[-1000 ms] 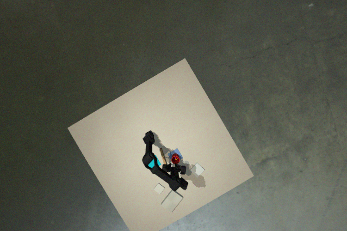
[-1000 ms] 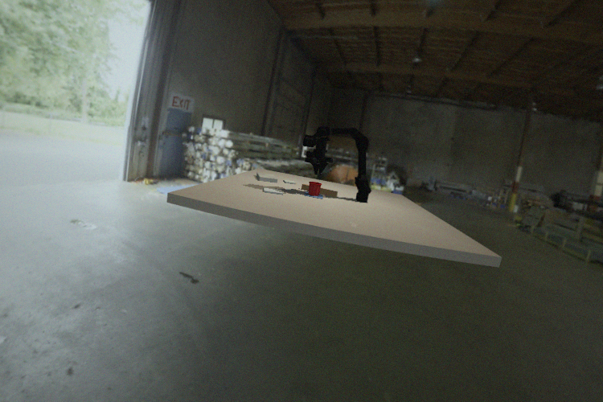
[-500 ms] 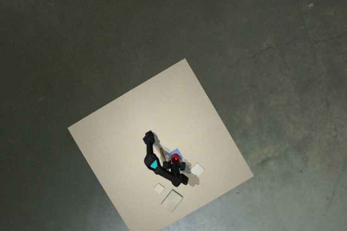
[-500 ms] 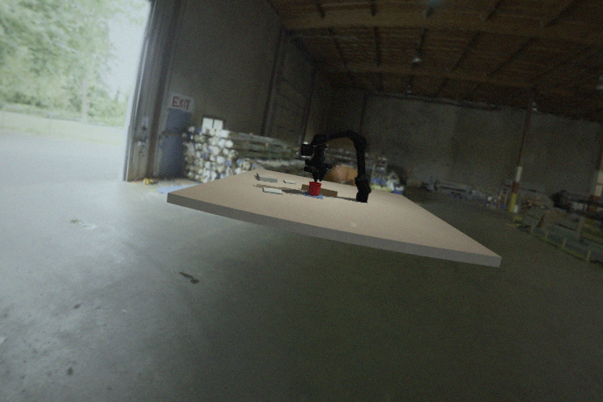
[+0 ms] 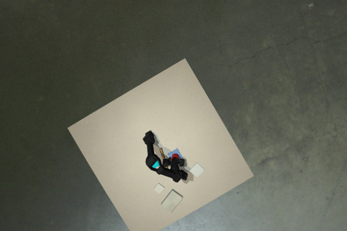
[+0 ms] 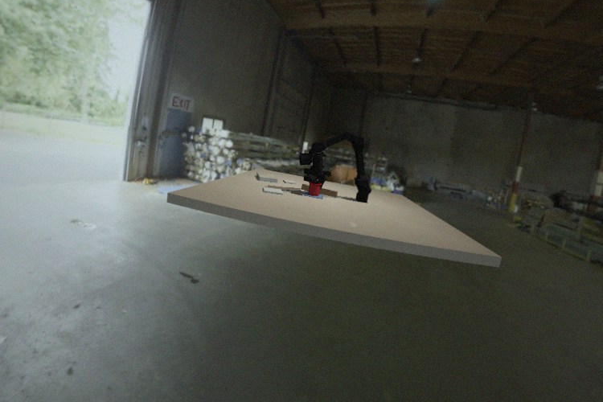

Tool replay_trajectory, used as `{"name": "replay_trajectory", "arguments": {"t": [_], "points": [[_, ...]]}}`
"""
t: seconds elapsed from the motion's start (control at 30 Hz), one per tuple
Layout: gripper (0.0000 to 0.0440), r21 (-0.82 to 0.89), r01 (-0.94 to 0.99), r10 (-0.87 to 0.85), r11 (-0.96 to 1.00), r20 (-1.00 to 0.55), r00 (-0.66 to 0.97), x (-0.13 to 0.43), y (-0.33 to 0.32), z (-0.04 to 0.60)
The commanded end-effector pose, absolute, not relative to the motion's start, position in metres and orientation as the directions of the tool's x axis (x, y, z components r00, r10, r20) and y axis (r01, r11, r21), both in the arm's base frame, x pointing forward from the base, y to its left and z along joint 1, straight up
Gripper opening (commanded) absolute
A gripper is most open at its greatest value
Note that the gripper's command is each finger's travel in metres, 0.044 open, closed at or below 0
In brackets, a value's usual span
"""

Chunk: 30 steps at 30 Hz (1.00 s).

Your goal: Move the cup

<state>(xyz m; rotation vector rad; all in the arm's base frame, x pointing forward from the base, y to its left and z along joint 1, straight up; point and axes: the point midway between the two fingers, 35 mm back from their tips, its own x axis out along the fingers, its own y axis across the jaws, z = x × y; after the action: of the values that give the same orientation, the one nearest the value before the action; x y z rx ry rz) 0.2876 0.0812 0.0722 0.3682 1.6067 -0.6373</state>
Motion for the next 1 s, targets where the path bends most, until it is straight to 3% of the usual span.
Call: {"name": "replay_trajectory", "arguments": {"t": [0.0,0.17,0.97], "points": [[0.0109,-0.189,0.549,-0.130,0.815,-0.981,-0.144,0.286,0.080,0.060],[0.0000,-0.185,0.521,-0.134,0.833,-0.982,-0.134,0.285,0.077,0.055],[0.0001,-0.106,0.586,-0.091,0.803,-0.994,-0.055,0.285,0.065,0.101]]}}
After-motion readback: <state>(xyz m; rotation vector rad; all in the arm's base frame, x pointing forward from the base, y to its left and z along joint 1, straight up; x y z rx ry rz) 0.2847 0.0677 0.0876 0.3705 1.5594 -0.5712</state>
